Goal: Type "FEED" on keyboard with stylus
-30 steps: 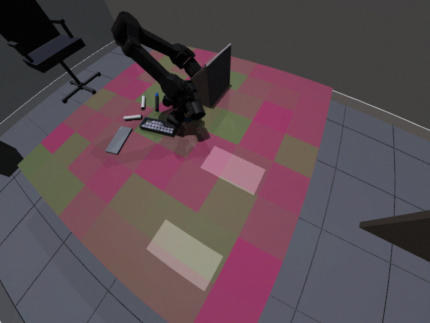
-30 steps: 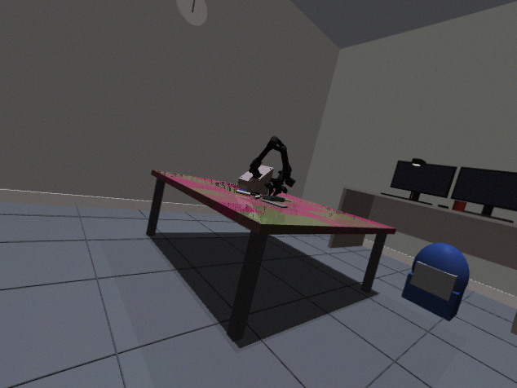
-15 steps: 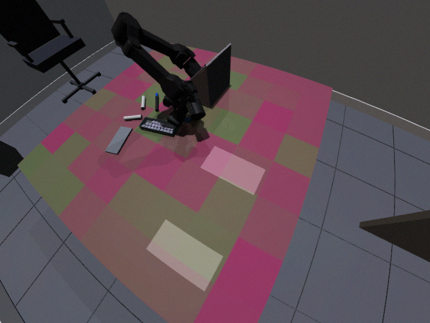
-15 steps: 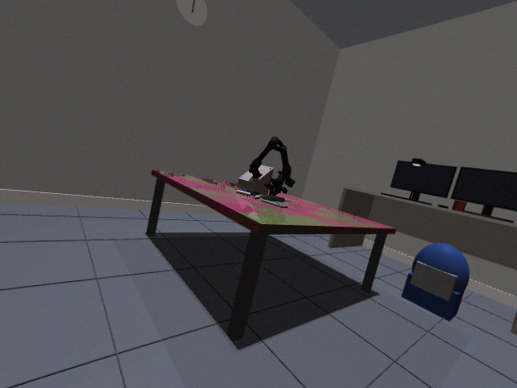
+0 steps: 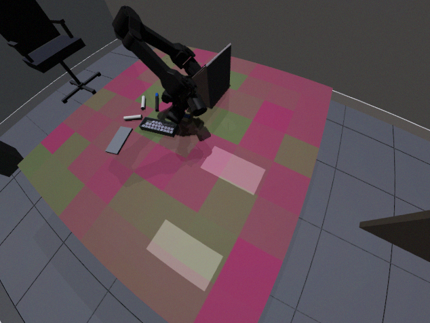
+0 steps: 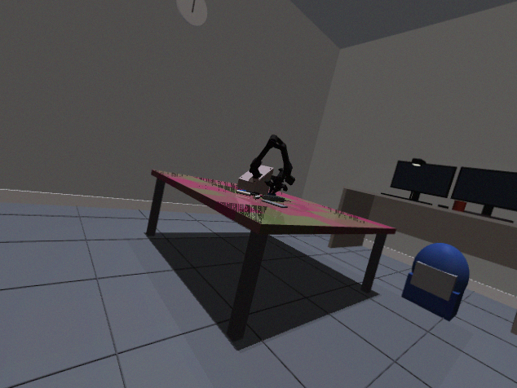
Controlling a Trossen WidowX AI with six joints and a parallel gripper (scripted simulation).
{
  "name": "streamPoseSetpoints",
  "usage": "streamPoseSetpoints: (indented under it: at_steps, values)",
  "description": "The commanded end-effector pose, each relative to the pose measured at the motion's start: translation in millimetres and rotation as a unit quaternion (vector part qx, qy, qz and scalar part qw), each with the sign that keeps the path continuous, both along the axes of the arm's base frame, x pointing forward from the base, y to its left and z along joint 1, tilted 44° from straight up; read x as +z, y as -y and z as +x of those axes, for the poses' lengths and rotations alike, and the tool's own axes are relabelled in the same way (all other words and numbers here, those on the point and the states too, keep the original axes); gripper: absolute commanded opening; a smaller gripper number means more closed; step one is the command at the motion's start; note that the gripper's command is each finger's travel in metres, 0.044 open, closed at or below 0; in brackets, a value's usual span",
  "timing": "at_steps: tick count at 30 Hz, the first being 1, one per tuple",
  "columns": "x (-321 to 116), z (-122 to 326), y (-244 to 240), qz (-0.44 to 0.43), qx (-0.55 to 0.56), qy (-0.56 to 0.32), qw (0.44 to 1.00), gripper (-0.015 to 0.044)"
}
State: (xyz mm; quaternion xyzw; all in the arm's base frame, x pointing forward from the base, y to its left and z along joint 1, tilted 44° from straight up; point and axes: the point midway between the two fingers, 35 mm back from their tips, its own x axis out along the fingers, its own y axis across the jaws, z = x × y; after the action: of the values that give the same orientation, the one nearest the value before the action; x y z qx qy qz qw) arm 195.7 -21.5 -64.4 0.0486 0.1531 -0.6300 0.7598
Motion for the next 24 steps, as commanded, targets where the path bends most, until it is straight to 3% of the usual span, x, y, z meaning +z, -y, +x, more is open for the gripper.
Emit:
streamPoseSetpoints:
  at_steps: [1,12,24]
  values:
    - [15,2,-17,0.006,0.0,0.01,1.0,0.0]
    - [19,0,-18,0.006,-0.008,-0.004,1.0,0.0]
    - [18,15,-19,0.128,-0.148,-0.123,0.973,0.0]
